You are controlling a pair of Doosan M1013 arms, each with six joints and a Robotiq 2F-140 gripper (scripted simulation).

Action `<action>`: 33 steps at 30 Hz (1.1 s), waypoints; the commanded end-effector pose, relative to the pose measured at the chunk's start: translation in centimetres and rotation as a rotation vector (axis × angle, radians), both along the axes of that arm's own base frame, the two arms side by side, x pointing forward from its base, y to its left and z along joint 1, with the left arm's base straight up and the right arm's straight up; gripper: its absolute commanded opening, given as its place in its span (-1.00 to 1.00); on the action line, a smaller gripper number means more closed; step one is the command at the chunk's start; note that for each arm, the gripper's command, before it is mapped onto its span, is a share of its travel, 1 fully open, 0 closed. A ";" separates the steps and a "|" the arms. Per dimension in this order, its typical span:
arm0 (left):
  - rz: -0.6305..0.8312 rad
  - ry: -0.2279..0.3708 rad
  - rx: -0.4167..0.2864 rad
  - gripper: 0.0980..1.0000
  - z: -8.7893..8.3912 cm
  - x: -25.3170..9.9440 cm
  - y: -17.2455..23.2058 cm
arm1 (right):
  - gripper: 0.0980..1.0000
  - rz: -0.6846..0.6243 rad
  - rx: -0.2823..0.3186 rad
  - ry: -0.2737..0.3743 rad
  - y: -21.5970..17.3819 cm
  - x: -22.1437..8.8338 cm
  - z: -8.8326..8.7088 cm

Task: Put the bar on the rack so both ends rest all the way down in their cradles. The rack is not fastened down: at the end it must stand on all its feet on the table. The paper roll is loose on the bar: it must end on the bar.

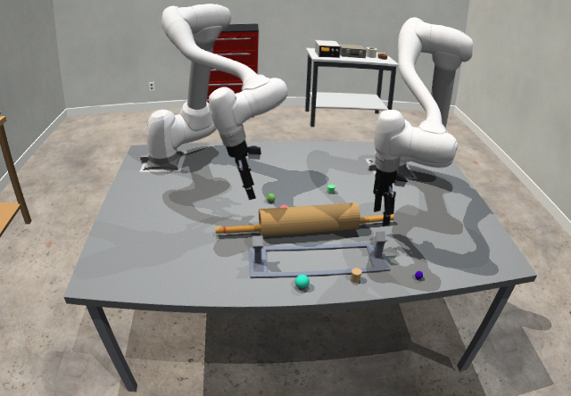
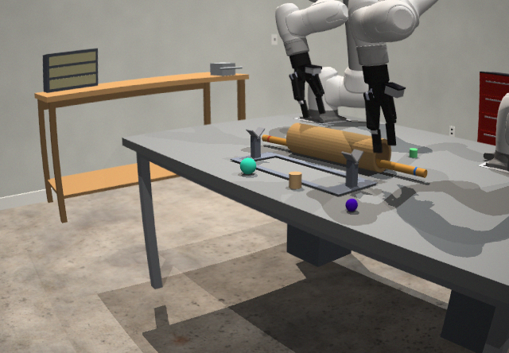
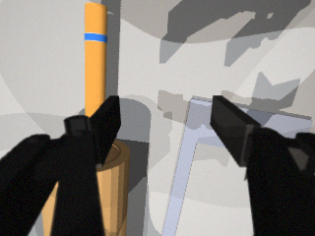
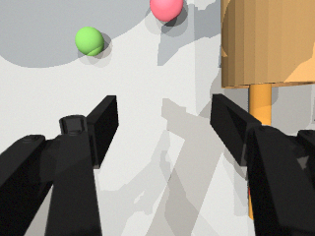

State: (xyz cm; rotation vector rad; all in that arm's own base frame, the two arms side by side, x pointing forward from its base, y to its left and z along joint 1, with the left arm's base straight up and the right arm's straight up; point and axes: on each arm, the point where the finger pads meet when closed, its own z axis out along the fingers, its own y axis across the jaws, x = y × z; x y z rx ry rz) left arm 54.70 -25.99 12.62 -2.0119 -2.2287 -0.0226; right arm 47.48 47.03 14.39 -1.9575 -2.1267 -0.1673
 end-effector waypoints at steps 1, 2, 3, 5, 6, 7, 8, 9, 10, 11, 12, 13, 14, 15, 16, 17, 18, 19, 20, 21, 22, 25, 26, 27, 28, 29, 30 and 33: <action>-0.014 -0.015 -0.018 0.08 -0.4 -1.4 0.1 | 0.08 0.005 -0.037 -0.015 -0.6 1.8 -0.7; -0.017 -0.019 -0.023 0.08 -0.5 -1.7 0.1 | 0.08 0.006 -0.047 -0.019 -0.7 2.3 -0.9; -0.020 -0.022 -0.027 0.08 -0.6 -2.1 0.2 | 0.08 0.007 -0.056 -0.023 -0.9 2.7 -1.1; -0.027 -0.029 -0.036 0.08 -0.8 -2.8 0.2 | 0.08 0.010 -0.076 -0.031 -1.2 3.7 -1.6; -0.030 -0.032 -0.040 0.08 -1.0 -3.2 0.3 | 0.08 0.011 -0.086 -0.035 -1.4 4.2 -1.8; -0.034 -0.036 -0.044 0.08 -1.1 -3.6 0.3 | 0.08 0.012 -0.096 -0.039 -1.6 4.6 -2.0; -0.034 -0.036 -0.044 0.08 -1.1 -3.6 0.3 | 0.08 0.012 -0.096 -0.039 -1.6 4.6 -2.0; -0.034 -0.036 -0.044 0.08 -1.1 -3.6 0.3 | 0.08 0.012 -0.096 -0.039 -1.6 4.6 -2.0; -0.039 -0.041 -0.051 0.08 -1.3 -4.1 0.4 | 0.08 0.014 -0.111 -0.045 -1.9 5.4 -2.3; -0.044 -0.047 -0.058 0.08 -1.5 -4.7 0.5 | 0.08 0.016 -0.127 -0.052 -2.2 6.1 -2.6; -0.048 -0.052 -0.064 0.08 -1.7 -5.3 0.6 | 0.08 0.018 -0.141 -0.058 -2.4 6.9 -2.9; -0.053 -0.057 -0.070 0.08 -1.9 -5.8 0.7 | 0.08 0.020 -0.156 -0.065 -2.7 7.6 -3.2; -0.057 -0.062 -0.076 0.08 -2.1 -6.4 0.8 | 0.08 0.022 -0.170 -0.071 -3.0 8.3 -3.5; -0.061 -0.066 -0.082 0.08 -2.3 -6.9 0.9 | 0.08 0.023 -0.182 -0.077 -3.2 8.9 -3.7; -0.066 -0.071 -0.087 0.08 -2.4 -7.4 1.0 | 0.08 0.025 -0.196 -0.083 -3.5 9.6 -4.0; -0.070 -0.076 -0.093 0.08 -2.6 -7.9 1.1 | 0.08 0.026 -0.208 -0.088 -3.7 10.2 -4.2; -0.074 -0.081 -0.098 0.08 -2.8 -8.3 1.2 | 0.08 0.027 -0.221 -0.094 -4.0 10.9 -4.5; -0.076 -0.084 -0.102 0.08 -2.9 -8.7 1.2 | 0.08 0.028 -0.230 -0.099 -4.2 11.3 -4.7; -0.079 -0.087 -0.105 0.08 -3.0 -9.0 1.3 | 0.08 0.029 -0.238 -0.102 -4.3 11.7 -4.8; -0.080 -0.089 -0.108 0.08 -3.1 -9.2 1.3 | 0.08 0.030 -0.244 -0.105 -4.4 12.0 -4.9; -0.082 -0.091 -0.110 0.08 -3.2 -9.4 1.4 | 0.08 0.031 -0.249 -0.107 -4.5 12.3 -5.0; -0.084 -0.094 -0.112 0.08 -3.3 -9.7 1.4 | 0.08 0.031 -0.255 -0.111 -4.7 12.6 -5.1; -0.084 -0.094 -0.112 0.08 -3.3 -9.7 1.4 | 0.08 0.031 -0.255 -0.111 -4.7 12.6 -5.1; -0.084 -0.094 -0.113 0.08 -3.3 -9.7 1.5 | 0.08 0.031 -0.256 -0.111 -4.7 12.7 -5.2; -0.084 -0.094 -0.113 0.08 -3.3 -9.7 1.5 | 0.08 0.031 -0.256 -0.111 -4.7 12.7 -5.2; -0.084 -0.094 -0.113 0.08 -3.3 -9.7 1.5 | 0.08 0.031 -0.256 -0.111 -4.7 12.7 -5.2; -0.083 -0.093 -0.112 0.08 -3.3 -9.6 1.4 | 0.08 0.032 -0.254 -0.110 -4.7 12.5 -5.1; -0.083 -0.092 -0.110 0.08 -3.3 -9.6 1.5 | 0.08 0.032 -0.252 -0.110 -4.6 12.5 -5.1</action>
